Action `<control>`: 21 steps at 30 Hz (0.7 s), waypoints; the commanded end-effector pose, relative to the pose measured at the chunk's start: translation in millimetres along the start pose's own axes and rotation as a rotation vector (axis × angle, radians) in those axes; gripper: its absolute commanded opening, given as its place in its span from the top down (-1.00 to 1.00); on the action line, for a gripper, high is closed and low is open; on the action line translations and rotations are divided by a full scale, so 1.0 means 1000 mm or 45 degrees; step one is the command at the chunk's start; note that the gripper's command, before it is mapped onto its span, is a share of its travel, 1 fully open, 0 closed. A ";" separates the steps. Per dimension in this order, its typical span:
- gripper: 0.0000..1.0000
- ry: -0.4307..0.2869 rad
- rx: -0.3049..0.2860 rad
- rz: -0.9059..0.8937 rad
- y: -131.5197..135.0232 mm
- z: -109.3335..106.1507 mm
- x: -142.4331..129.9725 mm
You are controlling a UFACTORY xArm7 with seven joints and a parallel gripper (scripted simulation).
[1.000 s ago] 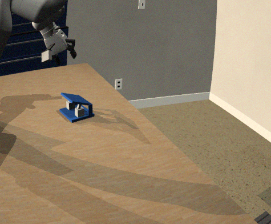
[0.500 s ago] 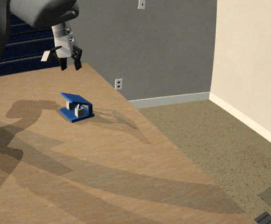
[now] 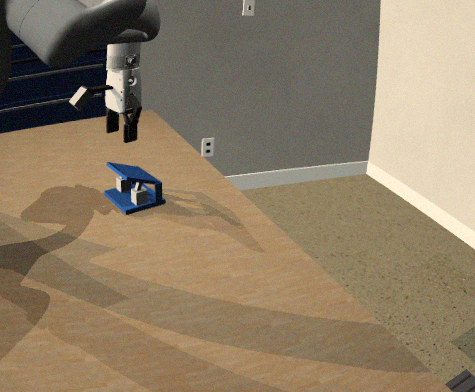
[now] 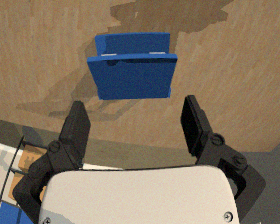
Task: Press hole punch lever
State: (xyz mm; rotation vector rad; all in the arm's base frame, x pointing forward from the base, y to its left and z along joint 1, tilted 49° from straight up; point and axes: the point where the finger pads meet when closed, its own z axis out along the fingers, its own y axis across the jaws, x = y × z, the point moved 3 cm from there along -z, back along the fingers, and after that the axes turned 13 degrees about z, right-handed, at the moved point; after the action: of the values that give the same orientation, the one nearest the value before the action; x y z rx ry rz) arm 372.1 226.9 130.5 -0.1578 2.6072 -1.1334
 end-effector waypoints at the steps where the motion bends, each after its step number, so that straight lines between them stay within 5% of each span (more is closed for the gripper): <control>1: -1.00 0.013 -0.010 0.018 -0.004 -0.002 0.002; 2: 1.00 0.013 -0.010 0.018 -0.004 -0.002 0.002; 21: 1.00 0.013 -0.010 0.018 -0.004 -0.002 0.002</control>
State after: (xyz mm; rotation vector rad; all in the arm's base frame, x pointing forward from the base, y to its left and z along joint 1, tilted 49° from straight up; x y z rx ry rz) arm 370.0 223.5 133.3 -0.1323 2.6184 -1.1272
